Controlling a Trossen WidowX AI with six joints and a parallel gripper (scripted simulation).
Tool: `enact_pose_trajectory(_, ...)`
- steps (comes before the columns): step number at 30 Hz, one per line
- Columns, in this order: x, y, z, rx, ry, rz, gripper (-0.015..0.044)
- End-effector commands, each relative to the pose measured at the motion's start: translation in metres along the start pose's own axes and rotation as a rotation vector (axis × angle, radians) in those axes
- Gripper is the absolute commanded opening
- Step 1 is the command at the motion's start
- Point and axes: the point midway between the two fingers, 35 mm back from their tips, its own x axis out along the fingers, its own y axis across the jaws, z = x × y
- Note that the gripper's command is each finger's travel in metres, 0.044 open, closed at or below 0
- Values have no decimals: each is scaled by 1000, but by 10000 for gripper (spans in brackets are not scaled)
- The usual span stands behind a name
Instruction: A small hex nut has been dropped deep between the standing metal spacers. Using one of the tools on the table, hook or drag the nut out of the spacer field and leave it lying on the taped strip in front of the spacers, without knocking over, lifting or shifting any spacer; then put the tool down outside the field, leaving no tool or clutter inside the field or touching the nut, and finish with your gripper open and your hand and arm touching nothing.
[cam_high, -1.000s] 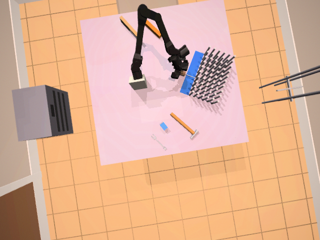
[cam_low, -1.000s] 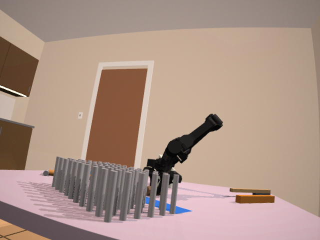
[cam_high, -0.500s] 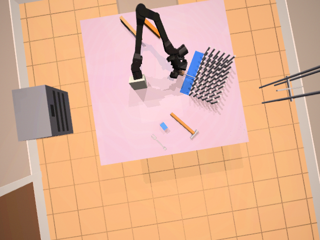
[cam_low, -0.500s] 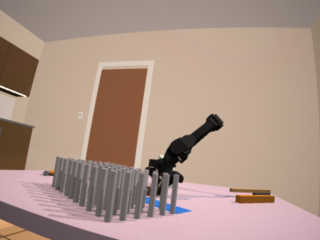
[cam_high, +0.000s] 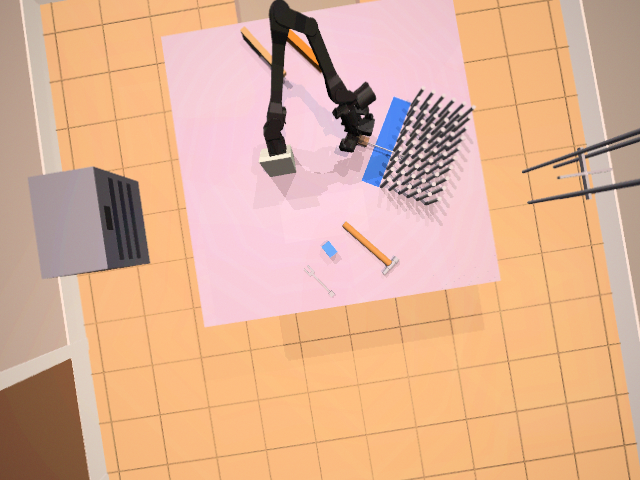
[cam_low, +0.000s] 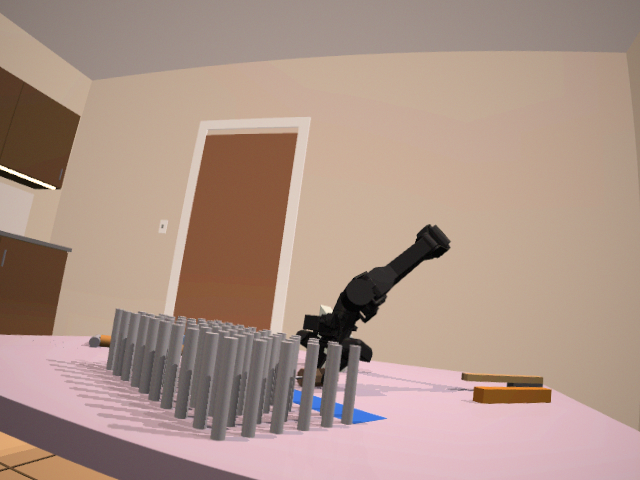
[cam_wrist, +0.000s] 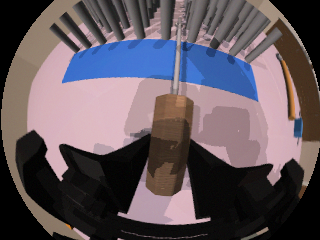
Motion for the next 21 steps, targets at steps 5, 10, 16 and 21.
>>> enact_pose_trajectory(5, -3, 0, -5, 1, -4, 0, 0)
enact_pose_trajectory(10, -4, 0, -8, 1, -4, -1, 0)
enact_pose_trajectory(16, -5, 0, -11, 2, -3, -1, 0)
enact_pose_trajectory(21, -7, 0, -14, 2, -3, -1, 0)
